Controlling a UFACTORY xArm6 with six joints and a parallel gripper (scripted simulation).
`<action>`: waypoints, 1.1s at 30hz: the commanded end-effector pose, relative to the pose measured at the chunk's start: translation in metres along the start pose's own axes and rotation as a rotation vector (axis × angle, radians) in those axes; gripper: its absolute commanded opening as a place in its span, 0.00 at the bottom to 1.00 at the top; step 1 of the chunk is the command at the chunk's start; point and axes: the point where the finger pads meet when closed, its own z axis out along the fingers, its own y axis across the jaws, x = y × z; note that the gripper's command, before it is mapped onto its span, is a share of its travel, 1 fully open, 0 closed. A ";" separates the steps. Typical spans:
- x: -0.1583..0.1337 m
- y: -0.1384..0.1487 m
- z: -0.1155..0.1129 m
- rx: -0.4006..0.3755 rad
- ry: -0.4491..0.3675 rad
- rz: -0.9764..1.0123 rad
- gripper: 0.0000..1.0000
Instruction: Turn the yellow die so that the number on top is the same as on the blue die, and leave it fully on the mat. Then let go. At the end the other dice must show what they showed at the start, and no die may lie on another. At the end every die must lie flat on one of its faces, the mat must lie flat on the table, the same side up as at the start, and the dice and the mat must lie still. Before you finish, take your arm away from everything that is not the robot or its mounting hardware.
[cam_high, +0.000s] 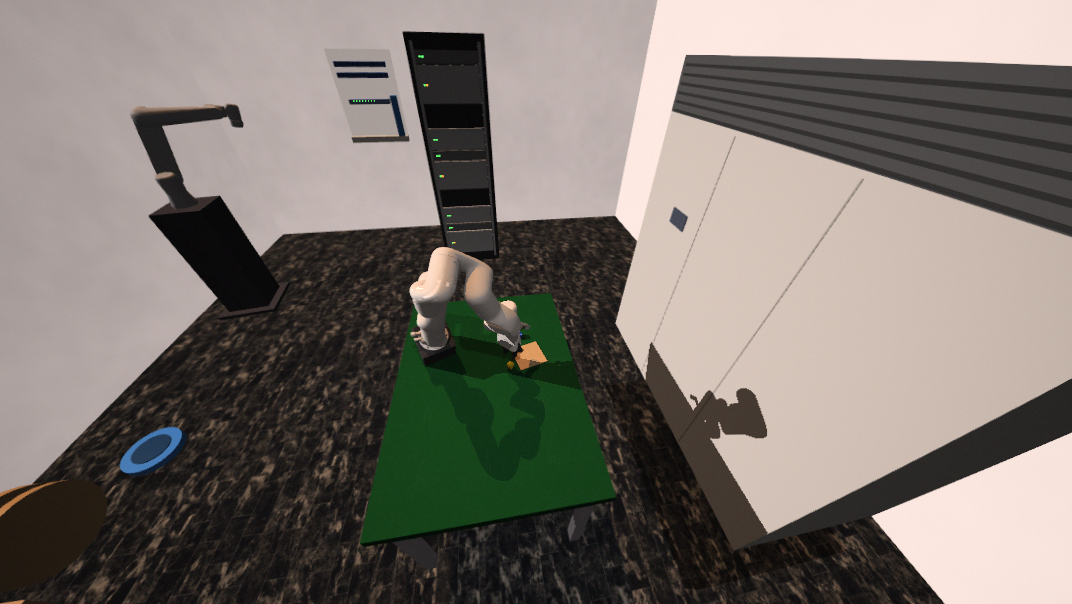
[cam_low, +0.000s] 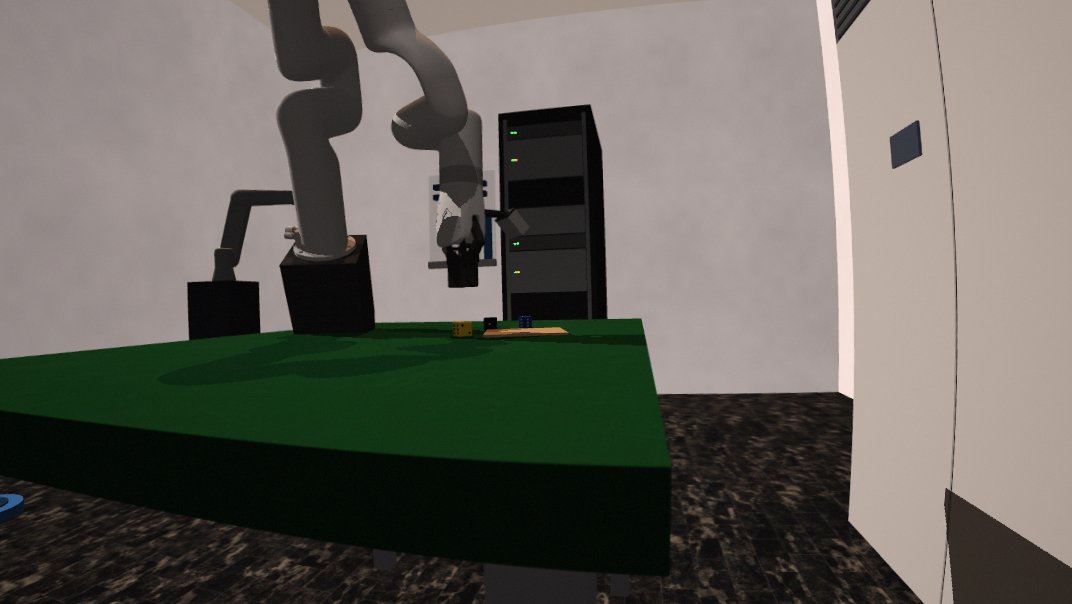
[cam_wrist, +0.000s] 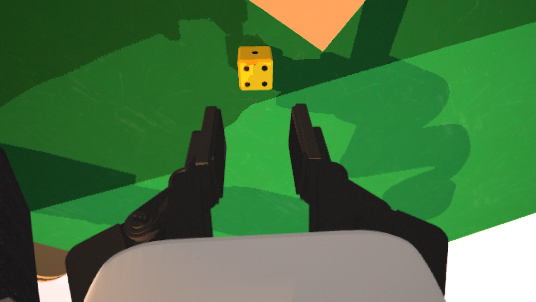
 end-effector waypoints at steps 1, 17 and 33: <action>0.001 0.001 0.000 -0.002 0.002 0.000 0.42; 0.001 0.001 0.012 -0.002 0.002 0.001 0.42; 0.001 0.001 0.034 -0.002 0.002 0.001 0.42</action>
